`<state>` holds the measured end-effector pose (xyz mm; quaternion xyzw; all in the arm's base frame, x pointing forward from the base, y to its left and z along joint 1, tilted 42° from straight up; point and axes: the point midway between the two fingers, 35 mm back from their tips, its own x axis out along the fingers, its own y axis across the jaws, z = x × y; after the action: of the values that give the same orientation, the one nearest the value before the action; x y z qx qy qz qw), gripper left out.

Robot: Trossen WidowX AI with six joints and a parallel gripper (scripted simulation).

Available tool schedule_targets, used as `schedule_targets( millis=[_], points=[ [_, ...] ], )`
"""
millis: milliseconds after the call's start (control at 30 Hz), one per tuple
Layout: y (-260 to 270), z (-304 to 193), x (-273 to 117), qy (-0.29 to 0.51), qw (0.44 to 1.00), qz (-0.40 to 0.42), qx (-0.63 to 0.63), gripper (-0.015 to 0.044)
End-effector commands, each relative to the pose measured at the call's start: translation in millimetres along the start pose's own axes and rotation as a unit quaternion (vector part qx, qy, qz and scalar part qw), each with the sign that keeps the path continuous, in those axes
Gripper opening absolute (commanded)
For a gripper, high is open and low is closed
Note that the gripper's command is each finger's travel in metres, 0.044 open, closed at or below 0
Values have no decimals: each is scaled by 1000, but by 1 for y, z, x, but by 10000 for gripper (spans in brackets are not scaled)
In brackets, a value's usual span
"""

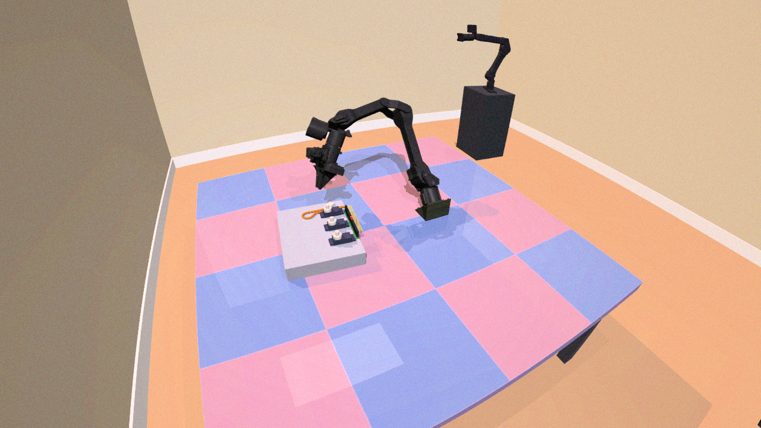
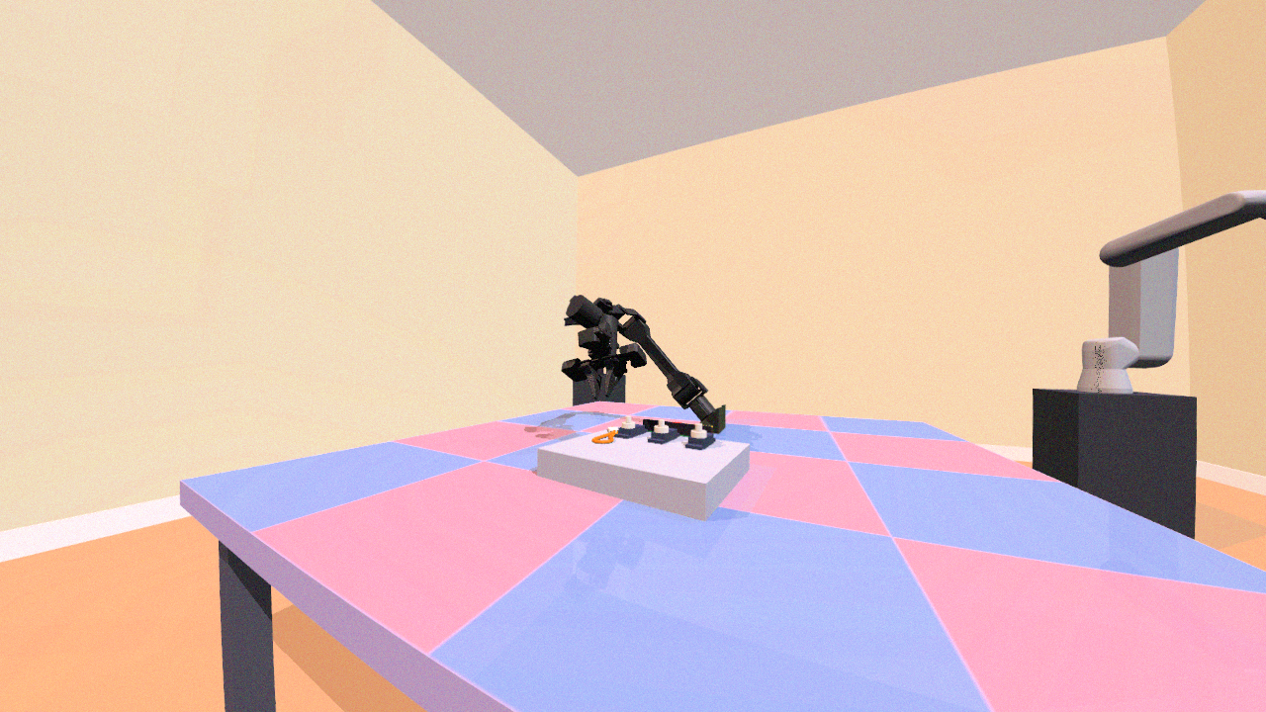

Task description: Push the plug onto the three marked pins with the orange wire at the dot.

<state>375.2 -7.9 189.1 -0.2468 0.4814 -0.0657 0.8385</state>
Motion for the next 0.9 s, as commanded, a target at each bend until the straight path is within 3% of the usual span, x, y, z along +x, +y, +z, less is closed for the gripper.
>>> schedule_targets(
  millis=[0,633,867],
  points=[
    [5,-5,7,54,997,-8,-52,115],
    [17,-24,23,265,922,-32,-279,115],
    [17,-25,23,280,912,-33,-298,115]
  ],
)
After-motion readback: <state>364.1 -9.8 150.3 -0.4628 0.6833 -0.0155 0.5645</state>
